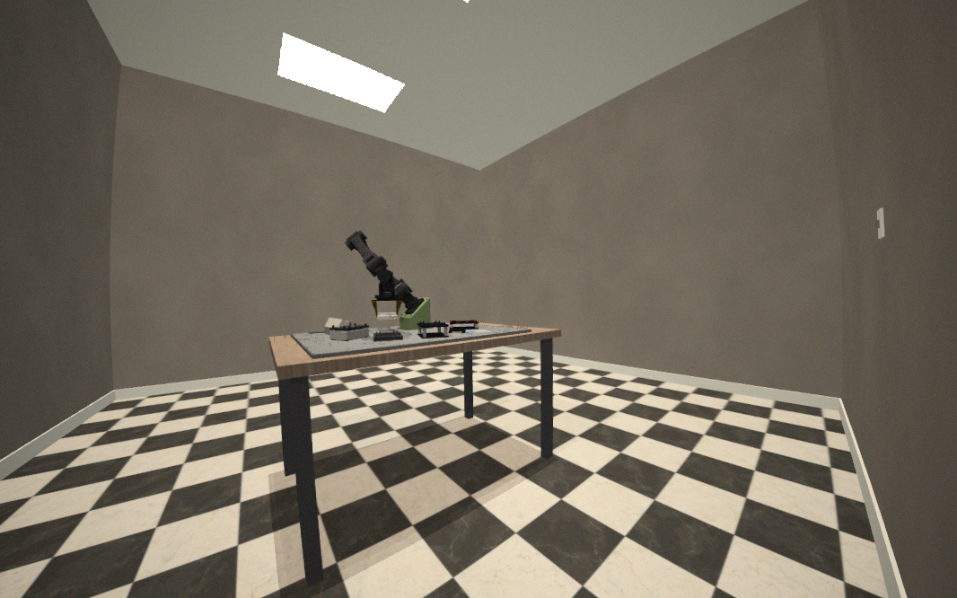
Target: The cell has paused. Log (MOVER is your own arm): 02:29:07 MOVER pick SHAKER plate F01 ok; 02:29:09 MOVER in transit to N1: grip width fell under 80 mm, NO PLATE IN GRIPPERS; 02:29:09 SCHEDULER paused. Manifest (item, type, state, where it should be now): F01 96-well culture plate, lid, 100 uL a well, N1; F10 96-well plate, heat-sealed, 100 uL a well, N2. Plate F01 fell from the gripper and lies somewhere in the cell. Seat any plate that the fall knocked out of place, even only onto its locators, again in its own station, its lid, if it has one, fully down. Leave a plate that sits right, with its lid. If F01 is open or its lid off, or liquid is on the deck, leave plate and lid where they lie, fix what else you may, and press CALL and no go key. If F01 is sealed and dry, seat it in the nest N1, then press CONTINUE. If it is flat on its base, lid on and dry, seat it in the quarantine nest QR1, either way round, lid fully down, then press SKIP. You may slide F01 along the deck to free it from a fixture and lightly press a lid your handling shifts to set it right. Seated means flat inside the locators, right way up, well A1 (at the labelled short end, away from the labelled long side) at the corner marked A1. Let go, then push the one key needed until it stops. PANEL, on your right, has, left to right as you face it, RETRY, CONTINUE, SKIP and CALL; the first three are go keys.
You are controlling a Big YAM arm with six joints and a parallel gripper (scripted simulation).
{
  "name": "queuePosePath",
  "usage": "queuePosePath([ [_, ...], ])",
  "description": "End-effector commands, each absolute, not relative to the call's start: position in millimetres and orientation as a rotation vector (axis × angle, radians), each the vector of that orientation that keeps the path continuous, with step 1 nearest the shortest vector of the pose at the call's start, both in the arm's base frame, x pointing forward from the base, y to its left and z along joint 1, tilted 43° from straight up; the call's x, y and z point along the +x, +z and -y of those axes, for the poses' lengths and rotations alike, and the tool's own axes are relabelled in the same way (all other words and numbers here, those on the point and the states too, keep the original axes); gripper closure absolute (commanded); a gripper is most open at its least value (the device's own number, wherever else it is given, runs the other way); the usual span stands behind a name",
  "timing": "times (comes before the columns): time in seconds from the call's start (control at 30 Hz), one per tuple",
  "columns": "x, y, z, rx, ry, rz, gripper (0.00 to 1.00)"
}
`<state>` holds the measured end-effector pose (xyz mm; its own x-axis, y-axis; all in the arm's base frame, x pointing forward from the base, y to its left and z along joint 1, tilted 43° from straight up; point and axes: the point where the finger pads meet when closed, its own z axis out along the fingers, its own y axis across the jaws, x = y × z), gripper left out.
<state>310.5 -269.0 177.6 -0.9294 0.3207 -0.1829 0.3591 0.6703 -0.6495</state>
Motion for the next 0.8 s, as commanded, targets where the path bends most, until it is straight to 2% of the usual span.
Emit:
queuePosePath([
  [0.0,320,192,269,0.58,-1.115,-2.78,1.0],
  [0.77,314,182,276,0.586,-1.119,-2.795,1.0],
])
